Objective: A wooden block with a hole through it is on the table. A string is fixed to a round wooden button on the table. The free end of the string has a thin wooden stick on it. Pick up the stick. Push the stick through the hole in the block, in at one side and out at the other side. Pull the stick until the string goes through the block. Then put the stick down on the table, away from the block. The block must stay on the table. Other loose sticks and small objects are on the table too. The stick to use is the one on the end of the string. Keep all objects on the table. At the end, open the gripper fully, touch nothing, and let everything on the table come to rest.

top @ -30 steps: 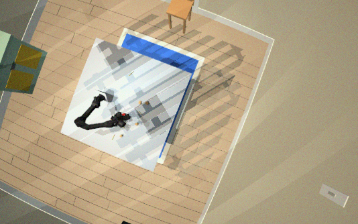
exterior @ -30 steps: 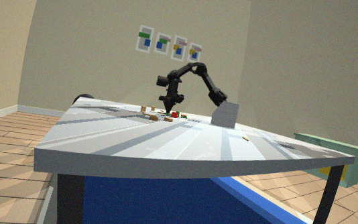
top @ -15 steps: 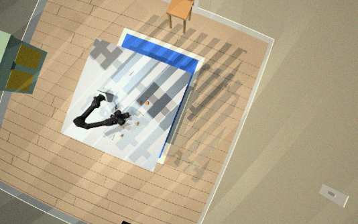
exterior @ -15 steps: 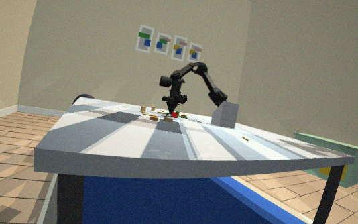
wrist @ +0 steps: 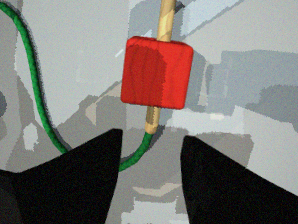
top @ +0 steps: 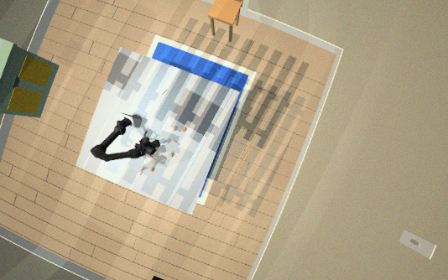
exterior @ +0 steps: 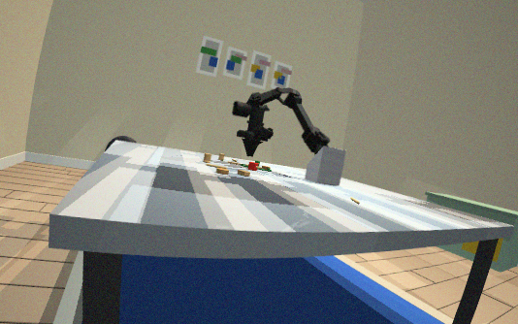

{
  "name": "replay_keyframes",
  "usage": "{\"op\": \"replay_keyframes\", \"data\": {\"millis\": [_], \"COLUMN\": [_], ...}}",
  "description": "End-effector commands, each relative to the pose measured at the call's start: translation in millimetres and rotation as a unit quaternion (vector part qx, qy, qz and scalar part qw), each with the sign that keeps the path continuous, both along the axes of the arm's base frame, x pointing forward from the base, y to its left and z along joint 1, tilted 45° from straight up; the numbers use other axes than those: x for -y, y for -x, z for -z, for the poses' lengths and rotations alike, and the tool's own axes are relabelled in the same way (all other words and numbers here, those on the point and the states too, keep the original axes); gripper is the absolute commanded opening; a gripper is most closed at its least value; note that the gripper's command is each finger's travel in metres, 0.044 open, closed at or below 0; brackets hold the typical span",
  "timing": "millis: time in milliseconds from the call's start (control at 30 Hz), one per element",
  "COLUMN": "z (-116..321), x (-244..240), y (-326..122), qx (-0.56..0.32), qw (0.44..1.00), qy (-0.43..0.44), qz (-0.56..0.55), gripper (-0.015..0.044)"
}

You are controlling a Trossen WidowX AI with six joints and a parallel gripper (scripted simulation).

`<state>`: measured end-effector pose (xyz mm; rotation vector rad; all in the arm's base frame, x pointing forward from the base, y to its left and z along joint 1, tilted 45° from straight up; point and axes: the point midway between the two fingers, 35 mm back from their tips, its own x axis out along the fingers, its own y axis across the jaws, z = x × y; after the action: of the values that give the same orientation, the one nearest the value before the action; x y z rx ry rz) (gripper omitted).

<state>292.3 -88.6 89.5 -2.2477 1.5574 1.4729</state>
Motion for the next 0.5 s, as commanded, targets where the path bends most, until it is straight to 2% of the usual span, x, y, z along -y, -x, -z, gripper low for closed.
{"op": "replay_keyframes", "data": {"millis": [0,233,333,467], "z": [-31,-27,-24,-20], "x": [-26,-27,-29,-33], "y": [1,-1,2,6], "qx": [0.014,0.035,0.126,0.252], "qw": [1.0,0.999,0.987,0.94], "qy": [0.002,-0.002,-0.011,-0.023], "qz": [-0.005,0.01,0.103,0.23], "gripper": [0.0122,0.0122,0.0122,0.0122]}}
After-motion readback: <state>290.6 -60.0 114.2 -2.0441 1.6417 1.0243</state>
